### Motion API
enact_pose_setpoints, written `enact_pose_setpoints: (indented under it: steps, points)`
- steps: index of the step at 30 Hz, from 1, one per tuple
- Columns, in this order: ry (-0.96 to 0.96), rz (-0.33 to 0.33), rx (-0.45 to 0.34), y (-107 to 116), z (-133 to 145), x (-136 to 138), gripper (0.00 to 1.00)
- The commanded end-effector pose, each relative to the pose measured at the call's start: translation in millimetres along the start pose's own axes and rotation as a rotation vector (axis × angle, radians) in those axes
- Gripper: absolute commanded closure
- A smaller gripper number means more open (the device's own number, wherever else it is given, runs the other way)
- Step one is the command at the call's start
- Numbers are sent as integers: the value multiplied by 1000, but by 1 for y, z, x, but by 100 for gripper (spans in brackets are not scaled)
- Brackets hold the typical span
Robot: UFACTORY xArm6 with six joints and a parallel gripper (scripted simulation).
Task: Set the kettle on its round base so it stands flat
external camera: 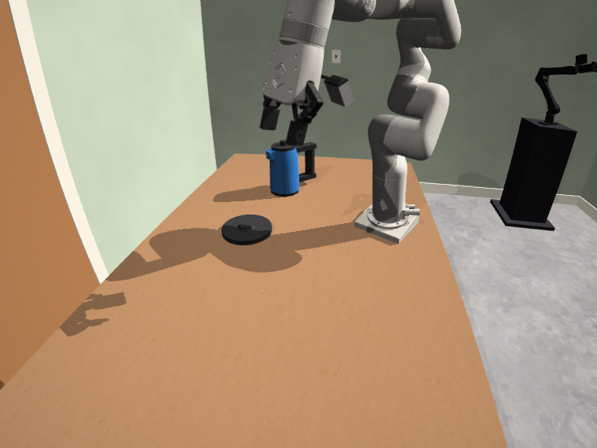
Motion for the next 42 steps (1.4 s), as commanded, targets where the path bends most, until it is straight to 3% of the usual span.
enact_pose_setpoints:
  steps: [1, 17, 18, 42]
  points:
    - [0, 0, -4, 1, 1, 0, 0]
    - [0, 0, -4, 1, 1, 0, 0]
    - [0, 0, -4, 1, 1, 0, 19]
    - [8, -17, 23, -6, 2, -22, 19]
Point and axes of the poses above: the point where the finger pads meet when closed, its own y axis back along the fingers, its own x axis across the jaws, z = x × y, the point moved 5 cm from there along y, back along the fingers, and after that the axes turned 8 degrees about y, right-handed, at the moved point
